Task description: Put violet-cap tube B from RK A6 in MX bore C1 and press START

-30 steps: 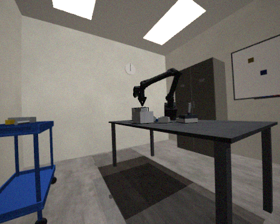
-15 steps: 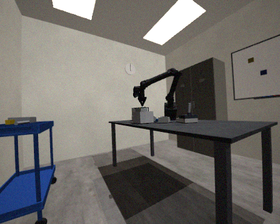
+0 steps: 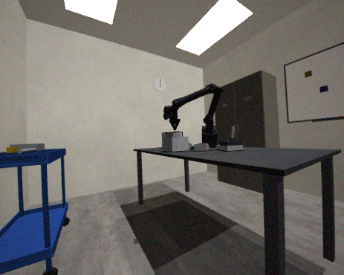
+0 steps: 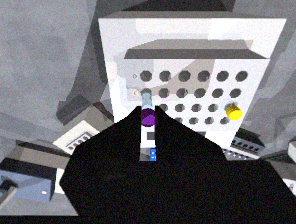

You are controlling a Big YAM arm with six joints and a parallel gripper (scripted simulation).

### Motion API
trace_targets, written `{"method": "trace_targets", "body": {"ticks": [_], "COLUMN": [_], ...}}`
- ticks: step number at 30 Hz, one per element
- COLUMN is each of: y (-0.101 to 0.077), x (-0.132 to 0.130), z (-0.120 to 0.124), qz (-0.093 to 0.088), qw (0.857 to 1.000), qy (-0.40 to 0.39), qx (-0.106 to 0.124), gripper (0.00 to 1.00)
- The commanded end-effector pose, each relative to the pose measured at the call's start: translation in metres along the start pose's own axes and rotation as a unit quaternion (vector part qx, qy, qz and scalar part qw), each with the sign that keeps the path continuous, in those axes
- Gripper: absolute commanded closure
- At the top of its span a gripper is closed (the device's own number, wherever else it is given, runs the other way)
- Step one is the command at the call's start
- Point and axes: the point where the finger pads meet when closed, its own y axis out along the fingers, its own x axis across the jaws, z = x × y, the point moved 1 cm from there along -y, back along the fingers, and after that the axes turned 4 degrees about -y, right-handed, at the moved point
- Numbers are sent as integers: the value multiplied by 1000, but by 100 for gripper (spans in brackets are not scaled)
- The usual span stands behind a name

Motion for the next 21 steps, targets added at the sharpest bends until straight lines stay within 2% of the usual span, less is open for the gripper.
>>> {"method": "trace_targets", "body": {"ticks": [1, 21], "y": [8, 6], "x": [1, 3], "z": [-5, -8], "qz": [-2, -2], "qw": [1000, 1000], "qy": [-1, -3], "qx": [3, 0], "gripper": [91, 91]}}
